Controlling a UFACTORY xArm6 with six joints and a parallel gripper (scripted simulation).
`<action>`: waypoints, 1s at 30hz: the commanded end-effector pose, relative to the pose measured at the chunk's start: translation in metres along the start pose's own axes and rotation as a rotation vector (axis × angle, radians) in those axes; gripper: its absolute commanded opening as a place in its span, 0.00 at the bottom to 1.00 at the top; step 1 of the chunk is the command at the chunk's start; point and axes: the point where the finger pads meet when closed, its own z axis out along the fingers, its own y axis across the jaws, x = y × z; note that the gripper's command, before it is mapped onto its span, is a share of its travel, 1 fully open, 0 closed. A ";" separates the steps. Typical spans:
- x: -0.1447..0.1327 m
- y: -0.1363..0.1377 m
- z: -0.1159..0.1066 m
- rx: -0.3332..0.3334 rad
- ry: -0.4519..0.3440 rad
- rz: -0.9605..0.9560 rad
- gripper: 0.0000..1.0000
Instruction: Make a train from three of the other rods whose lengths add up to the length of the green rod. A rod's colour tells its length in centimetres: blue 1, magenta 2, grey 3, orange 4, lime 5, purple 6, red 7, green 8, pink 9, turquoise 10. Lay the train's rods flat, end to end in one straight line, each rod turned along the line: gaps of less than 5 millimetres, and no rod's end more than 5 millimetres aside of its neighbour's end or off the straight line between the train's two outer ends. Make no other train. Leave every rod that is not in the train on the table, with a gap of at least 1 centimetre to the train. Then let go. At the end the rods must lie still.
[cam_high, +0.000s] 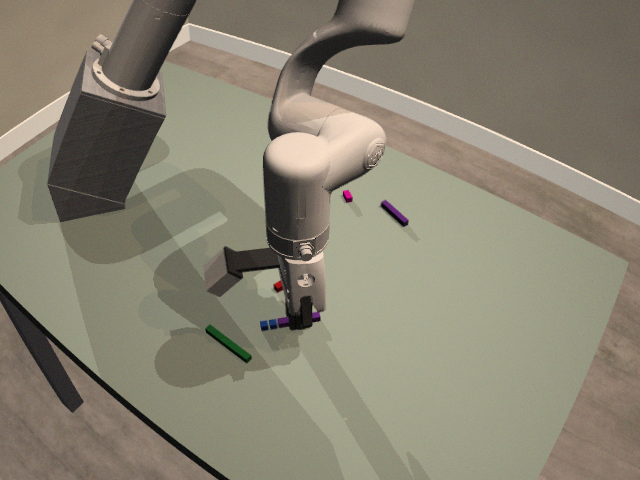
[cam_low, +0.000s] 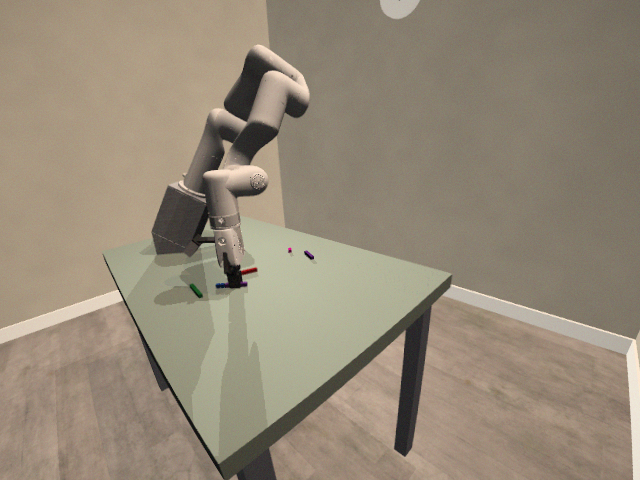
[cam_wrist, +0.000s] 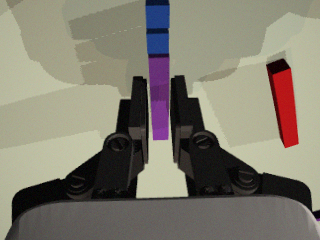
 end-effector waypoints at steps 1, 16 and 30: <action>-0.001 -0.001 -0.001 0.002 -0.001 0.000 0.20; -0.001 -0.001 -0.001 0.002 -0.001 0.000 0.24; 0.000 -0.001 -0.042 0.002 -0.001 0.000 0.24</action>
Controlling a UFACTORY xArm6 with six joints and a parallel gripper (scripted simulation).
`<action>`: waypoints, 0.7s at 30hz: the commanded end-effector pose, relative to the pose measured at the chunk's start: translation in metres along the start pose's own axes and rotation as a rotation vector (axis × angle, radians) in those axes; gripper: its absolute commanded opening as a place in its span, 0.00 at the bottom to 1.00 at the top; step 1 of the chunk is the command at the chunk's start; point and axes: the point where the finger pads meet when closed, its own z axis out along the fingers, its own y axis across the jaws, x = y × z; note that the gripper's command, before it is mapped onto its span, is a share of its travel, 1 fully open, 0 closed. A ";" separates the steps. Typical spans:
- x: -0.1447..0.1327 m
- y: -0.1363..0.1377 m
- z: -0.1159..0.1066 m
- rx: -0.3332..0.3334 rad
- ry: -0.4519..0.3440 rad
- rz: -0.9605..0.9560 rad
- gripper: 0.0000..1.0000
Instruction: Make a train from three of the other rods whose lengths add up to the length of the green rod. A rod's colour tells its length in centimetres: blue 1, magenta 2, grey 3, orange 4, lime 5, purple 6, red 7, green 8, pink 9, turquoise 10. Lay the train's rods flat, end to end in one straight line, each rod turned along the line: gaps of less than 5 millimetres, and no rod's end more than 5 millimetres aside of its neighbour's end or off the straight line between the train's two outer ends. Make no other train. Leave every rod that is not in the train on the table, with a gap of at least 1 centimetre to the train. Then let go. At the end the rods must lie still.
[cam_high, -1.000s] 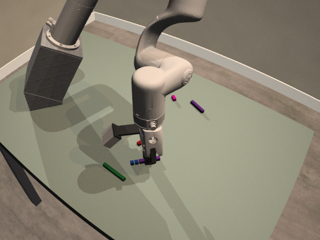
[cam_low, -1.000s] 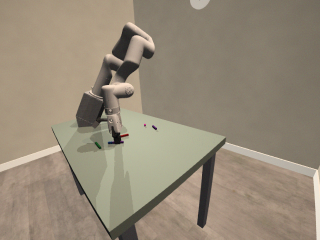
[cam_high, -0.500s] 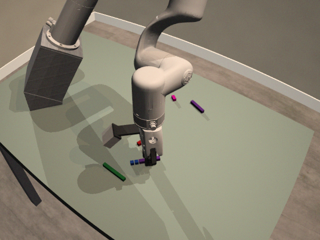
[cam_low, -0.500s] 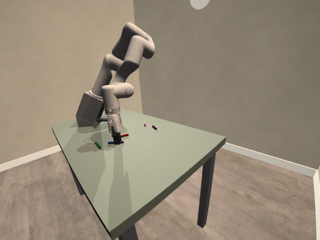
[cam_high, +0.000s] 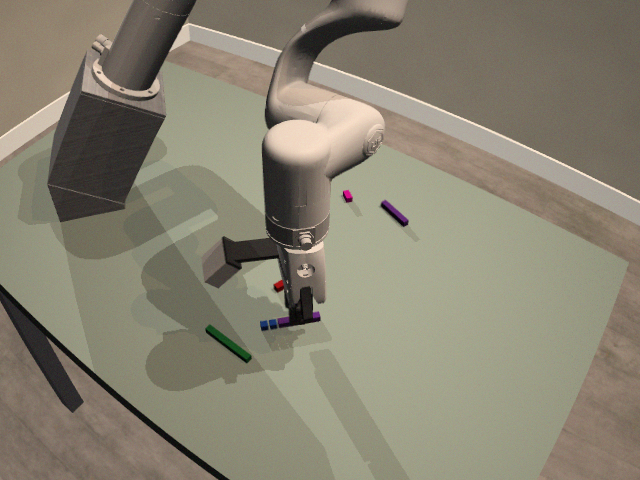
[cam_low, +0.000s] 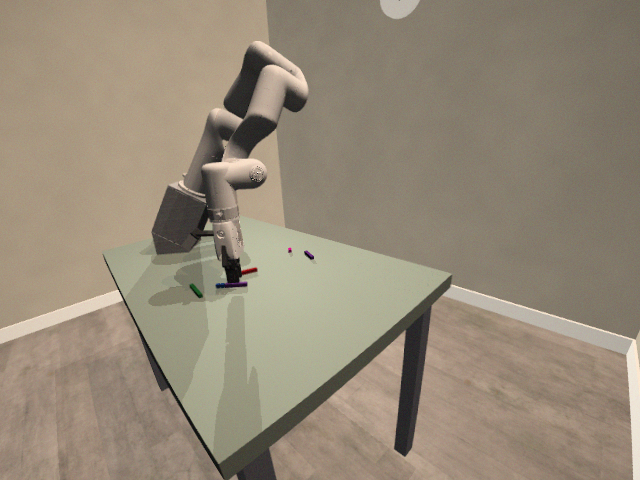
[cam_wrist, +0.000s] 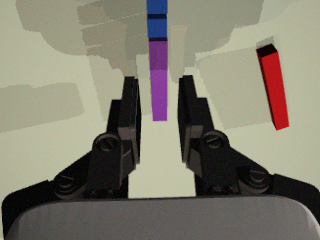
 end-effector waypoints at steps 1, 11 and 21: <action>-0.001 -0.001 -0.030 0.002 -0.001 0.000 0.24; -0.001 -0.001 -0.068 0.002 -0.001 0.000 0.24; -0.001 -0.001 -0.073 0.002 -0.001 0.000 1.00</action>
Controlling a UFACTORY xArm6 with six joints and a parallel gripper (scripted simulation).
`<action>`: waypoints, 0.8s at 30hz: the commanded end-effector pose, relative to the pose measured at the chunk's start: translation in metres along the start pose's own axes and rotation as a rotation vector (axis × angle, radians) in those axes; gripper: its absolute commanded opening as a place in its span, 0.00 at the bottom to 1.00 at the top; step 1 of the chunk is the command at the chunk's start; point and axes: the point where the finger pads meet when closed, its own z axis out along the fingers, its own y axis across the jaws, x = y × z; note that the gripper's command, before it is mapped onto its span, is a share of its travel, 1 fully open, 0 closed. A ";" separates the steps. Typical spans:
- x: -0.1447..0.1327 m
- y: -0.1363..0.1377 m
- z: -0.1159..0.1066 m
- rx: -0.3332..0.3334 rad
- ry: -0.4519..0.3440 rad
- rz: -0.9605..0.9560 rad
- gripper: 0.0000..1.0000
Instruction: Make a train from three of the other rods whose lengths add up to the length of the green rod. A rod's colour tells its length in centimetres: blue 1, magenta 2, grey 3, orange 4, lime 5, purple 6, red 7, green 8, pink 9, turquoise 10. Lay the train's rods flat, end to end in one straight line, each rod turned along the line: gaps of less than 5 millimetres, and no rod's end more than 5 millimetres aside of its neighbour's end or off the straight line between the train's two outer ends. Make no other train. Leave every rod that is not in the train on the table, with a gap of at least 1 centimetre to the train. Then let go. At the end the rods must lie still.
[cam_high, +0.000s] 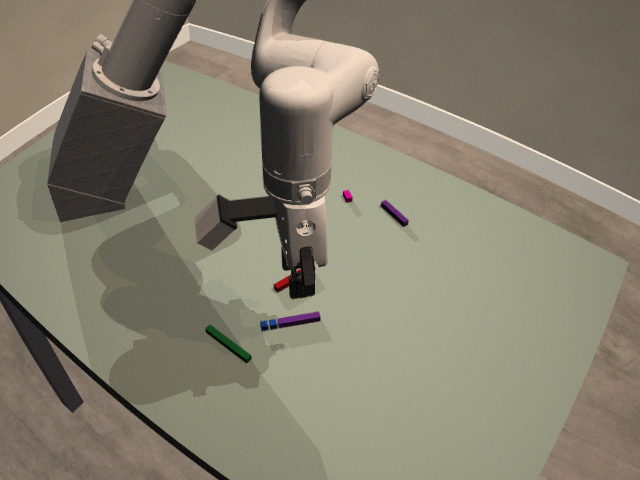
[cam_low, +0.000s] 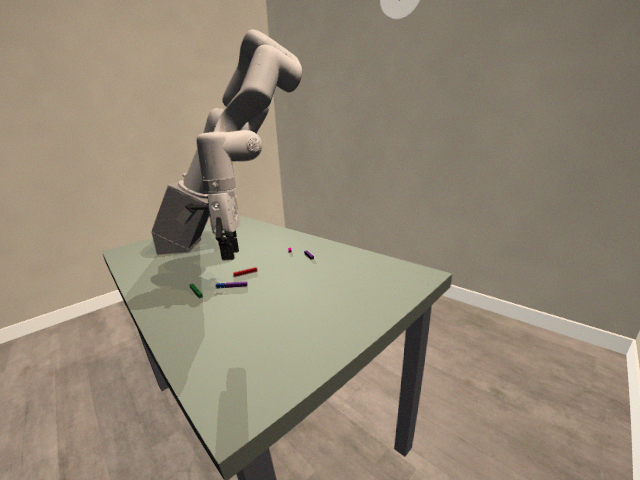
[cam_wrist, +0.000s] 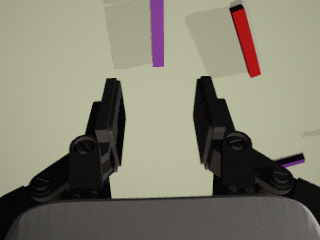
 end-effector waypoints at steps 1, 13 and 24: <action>-0.001 -0.001 -0.004 0.001 0.000 0.000 1.00; -0.001 -0.001 -0.004 0.001 0.000 0.000 1.00; -0.001 -0.001 -0.009 0.001 0.000 0.000 1.00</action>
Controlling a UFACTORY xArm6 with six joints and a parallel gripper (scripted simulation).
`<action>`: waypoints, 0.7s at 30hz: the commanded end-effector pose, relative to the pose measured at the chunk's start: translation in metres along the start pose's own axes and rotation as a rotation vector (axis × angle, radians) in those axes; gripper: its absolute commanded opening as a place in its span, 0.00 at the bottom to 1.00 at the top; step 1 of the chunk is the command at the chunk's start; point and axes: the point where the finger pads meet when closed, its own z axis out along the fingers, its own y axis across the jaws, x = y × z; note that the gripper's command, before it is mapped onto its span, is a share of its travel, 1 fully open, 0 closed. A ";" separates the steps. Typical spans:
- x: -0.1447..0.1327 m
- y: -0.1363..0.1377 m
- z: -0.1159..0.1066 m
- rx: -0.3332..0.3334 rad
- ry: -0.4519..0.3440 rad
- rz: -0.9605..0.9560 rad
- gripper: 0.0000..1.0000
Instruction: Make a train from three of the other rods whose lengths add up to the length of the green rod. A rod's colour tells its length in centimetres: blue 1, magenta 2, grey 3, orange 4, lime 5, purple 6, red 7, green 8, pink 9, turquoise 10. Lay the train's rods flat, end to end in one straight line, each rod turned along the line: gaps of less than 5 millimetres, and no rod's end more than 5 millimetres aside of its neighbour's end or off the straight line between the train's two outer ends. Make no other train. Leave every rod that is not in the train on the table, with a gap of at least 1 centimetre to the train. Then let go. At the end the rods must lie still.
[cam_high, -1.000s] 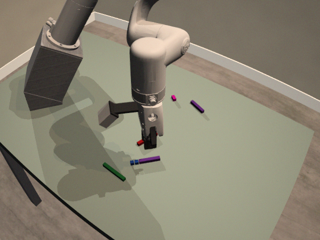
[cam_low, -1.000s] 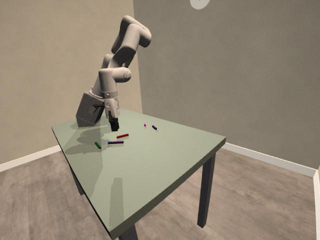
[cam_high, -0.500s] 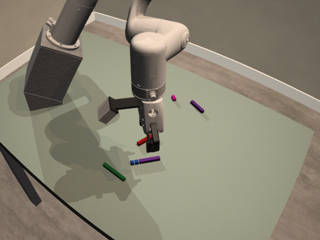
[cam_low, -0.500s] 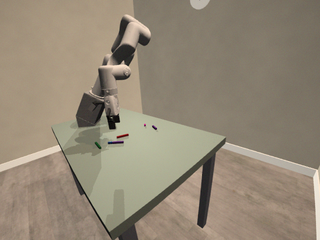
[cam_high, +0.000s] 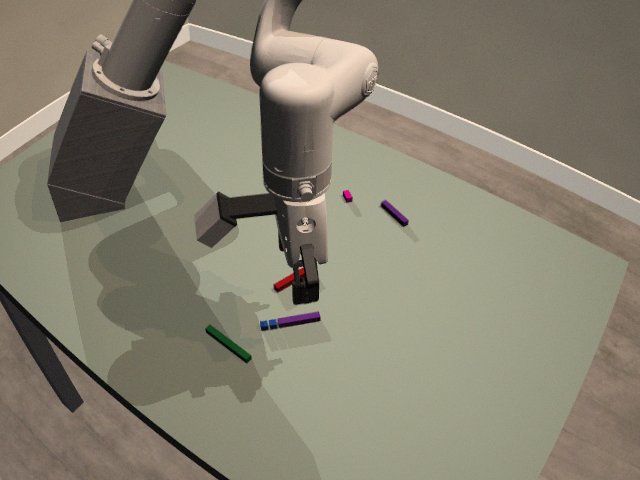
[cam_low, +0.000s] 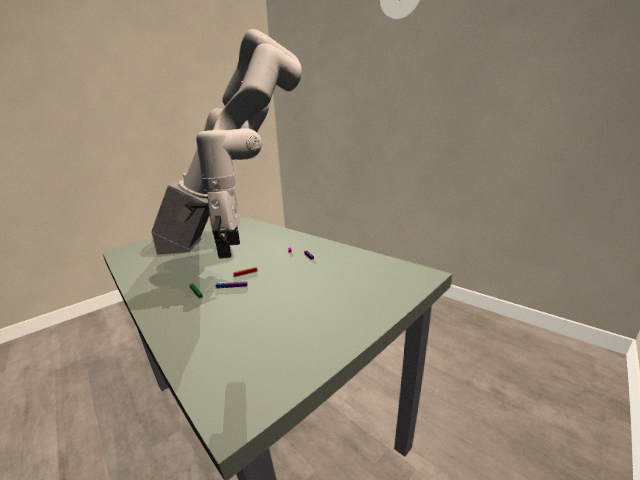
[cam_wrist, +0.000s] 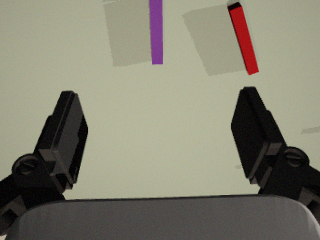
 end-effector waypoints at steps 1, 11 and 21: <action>-0.001 -0.001 -0.005 0.003 -0.001 -0.001 1.00; -0.001 -0.001 -0.046 0.003 -0.001 -0.001 1.00; -0.001 -0.001 -0.081 0.003 -0.001 -0.001 1.00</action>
